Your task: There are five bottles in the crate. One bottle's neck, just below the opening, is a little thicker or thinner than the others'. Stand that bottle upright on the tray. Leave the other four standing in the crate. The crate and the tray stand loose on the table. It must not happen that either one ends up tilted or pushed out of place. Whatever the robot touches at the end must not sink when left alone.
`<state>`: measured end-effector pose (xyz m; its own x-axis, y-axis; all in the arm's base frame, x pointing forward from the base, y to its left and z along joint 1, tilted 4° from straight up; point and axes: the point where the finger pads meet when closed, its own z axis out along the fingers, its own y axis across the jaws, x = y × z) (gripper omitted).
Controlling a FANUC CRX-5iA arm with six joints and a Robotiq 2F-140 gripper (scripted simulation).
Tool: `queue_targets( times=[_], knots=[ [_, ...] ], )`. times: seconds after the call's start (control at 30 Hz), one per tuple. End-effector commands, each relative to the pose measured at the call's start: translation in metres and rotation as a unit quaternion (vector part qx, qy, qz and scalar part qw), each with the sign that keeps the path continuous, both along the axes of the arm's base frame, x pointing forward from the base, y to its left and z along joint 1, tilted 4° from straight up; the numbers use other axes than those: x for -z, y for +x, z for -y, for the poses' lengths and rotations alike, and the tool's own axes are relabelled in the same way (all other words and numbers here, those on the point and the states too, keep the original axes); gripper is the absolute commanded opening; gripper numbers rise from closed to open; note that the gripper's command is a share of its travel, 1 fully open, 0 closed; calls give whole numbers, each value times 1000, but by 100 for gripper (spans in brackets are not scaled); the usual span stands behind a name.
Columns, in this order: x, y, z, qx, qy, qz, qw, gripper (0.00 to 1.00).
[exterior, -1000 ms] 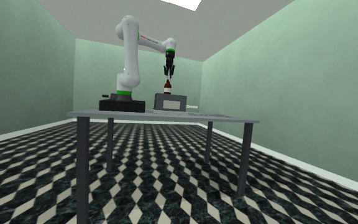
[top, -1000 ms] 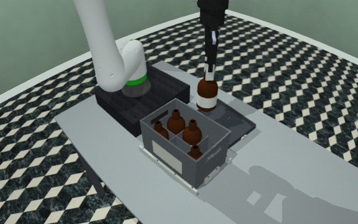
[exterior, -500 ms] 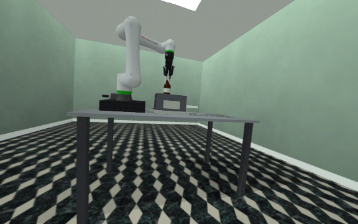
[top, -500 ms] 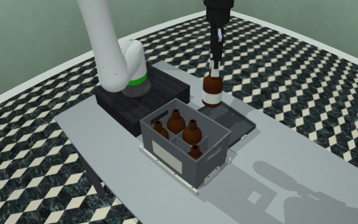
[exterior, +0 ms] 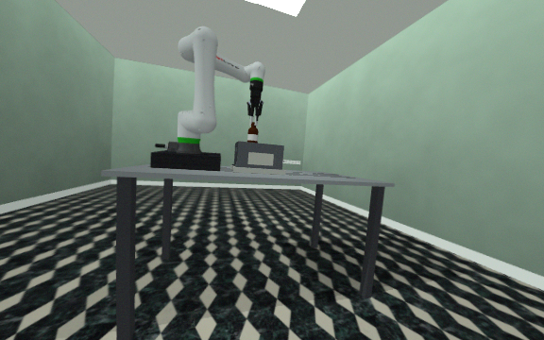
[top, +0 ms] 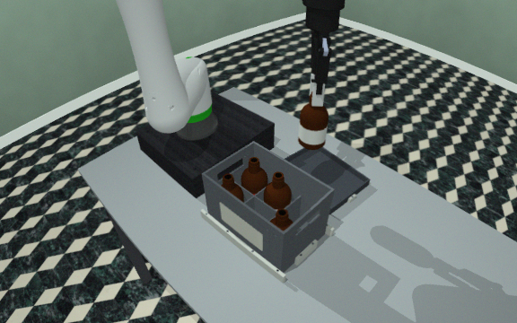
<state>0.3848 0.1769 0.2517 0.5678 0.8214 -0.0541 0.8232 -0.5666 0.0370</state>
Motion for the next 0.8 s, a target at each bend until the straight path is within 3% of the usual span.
queue_targets(
  times=[0.0,0.77],
  knots=[
    [0,-1,-6,0,0,1,1000,10],
    [2,-9,-45,0,0,1,1000,10]
  ],
)
